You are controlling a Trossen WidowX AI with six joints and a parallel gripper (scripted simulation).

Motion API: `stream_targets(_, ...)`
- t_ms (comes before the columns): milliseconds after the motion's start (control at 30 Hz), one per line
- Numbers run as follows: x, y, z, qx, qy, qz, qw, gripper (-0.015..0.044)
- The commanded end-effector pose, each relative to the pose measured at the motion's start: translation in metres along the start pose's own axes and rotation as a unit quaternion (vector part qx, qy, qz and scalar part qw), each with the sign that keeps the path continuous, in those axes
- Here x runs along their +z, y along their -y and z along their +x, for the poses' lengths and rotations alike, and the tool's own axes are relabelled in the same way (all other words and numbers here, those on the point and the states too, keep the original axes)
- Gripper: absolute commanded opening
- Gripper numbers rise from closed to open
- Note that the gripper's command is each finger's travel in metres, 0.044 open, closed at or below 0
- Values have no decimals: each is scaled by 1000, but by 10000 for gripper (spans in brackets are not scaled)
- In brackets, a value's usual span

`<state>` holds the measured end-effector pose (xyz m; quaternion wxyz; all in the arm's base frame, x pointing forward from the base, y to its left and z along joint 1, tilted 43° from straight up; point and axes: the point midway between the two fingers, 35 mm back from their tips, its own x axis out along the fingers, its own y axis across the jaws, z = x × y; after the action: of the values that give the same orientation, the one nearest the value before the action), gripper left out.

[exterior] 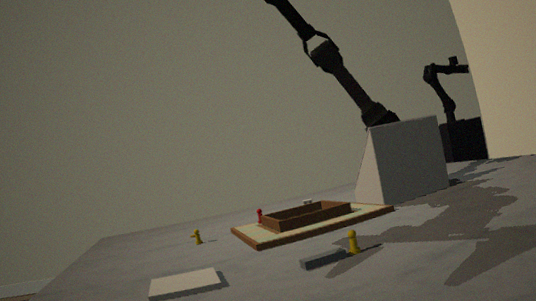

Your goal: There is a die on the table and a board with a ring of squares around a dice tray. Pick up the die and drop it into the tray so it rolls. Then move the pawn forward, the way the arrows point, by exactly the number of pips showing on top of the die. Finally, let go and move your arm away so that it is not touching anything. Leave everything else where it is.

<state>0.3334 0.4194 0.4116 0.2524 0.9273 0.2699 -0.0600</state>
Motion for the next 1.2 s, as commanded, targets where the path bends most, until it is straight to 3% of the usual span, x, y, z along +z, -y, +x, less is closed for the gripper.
stream_targets(0,2,-2,1,2,3,-6,1000,374)
stream_targets(133,44,-46,9,32,65,-133,988,275)
stream_targets(300,109,-108,7,43,171,-311,934,275)
stream_targets(500,190,-172,-19,0,296,-489,821,275)
stream_targets(867,325,-242,-111,-197,443,-671,561,275)
stream_targets(1167,422,-252,-208,-448,439,-710,321,275)
